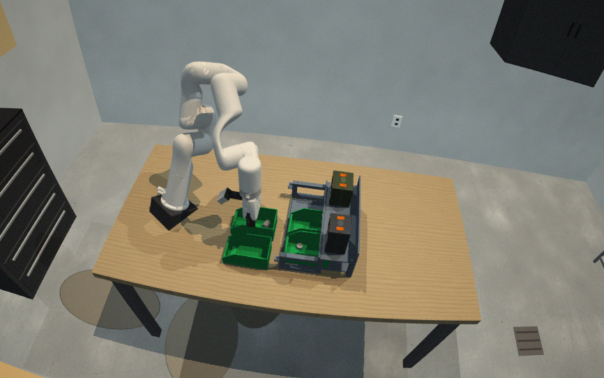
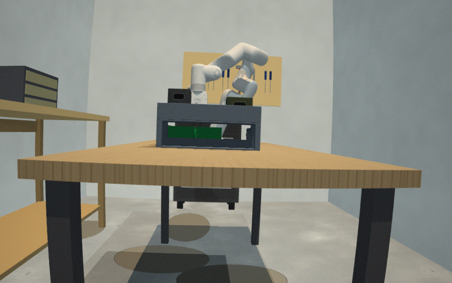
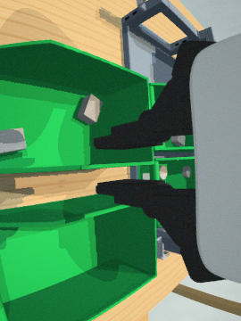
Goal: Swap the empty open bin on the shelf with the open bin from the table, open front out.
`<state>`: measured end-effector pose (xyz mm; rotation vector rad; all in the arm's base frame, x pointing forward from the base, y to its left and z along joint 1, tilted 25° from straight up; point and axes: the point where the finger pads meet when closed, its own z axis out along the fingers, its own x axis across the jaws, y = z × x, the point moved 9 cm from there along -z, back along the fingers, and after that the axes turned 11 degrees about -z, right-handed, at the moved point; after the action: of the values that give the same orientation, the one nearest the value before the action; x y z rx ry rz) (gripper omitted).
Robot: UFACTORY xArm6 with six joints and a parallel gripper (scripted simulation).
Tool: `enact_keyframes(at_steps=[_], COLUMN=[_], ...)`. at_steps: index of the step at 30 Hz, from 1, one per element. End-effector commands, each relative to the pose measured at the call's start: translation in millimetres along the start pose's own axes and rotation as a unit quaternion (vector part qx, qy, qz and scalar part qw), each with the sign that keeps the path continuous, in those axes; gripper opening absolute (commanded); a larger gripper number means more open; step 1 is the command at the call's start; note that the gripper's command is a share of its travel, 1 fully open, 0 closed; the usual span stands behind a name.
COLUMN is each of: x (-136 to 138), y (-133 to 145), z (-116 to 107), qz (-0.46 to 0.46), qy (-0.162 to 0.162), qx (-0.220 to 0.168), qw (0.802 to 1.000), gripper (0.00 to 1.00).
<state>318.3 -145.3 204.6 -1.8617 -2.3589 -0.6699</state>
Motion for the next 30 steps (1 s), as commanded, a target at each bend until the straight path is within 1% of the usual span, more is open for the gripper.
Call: enact_keyframes(at_steps=[1, 10, 30], x=[-0.5, -0.6, -0.7], y=[1.0, 0.9, 1.0], z=[2.8, 8.3, 8.7], qz=[-0.001, -0.001, -0.001], qy=[-0.001, -0.001, -0.001], qx=[-0.001, -0.001, -0.001], qw=[1.0, 1.0, 1.0], gripper=[0.26, 0.26, 0.26])
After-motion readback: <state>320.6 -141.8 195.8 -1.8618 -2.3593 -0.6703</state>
